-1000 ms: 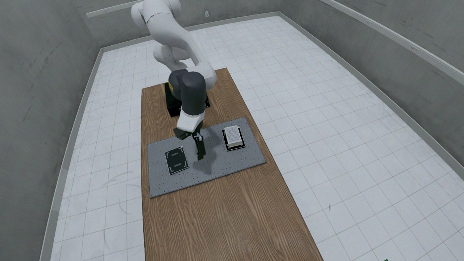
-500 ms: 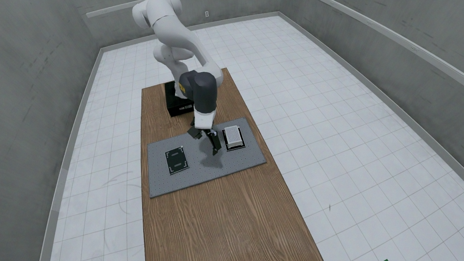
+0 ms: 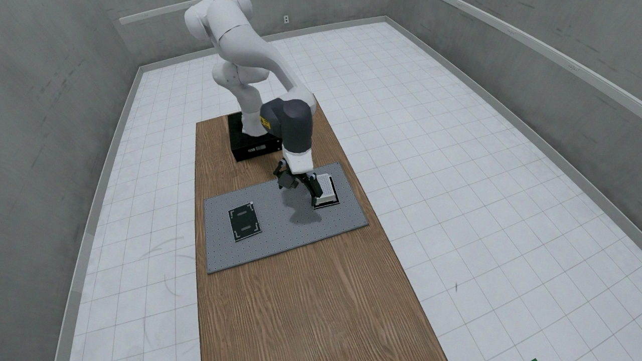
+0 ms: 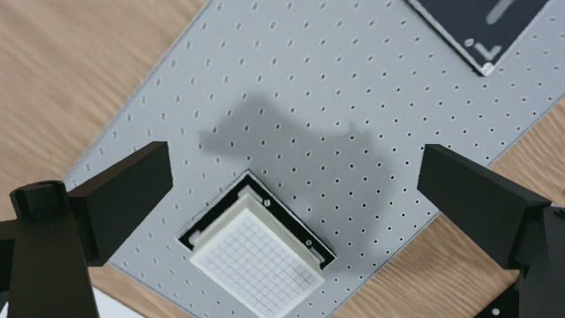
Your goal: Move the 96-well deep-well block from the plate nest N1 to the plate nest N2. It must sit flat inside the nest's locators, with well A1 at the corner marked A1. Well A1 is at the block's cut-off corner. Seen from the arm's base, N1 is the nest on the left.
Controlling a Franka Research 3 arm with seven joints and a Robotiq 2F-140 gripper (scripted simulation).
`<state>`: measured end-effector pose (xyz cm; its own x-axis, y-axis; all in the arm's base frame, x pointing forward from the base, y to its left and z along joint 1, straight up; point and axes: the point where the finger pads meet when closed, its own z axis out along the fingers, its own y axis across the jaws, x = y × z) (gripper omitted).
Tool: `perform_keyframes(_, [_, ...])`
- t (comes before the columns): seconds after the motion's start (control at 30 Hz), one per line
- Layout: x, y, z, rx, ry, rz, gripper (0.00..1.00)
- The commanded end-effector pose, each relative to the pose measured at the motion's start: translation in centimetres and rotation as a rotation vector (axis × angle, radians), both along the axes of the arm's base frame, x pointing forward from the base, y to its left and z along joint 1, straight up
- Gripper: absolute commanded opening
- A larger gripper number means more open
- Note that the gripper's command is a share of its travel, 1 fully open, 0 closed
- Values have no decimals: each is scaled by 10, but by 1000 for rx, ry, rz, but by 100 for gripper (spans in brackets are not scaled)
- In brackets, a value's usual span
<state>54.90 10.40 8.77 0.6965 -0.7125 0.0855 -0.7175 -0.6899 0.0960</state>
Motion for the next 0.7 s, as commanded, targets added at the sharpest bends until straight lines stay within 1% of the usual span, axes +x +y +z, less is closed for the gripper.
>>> perform_keyframes(0.0, [-2,16,-6,30,1,147,100])
perform_keyframes(0.07, [-6,23,-10,37,5,186,100])
perform_keyframes(0.13, [-6,23,-10,37,5,186,100])
perform_keyframes(0.63, [-47,78,-41,86,28,484,100])
perform_keyframes(0.67, [-47,78,-41,86,28,484,100])
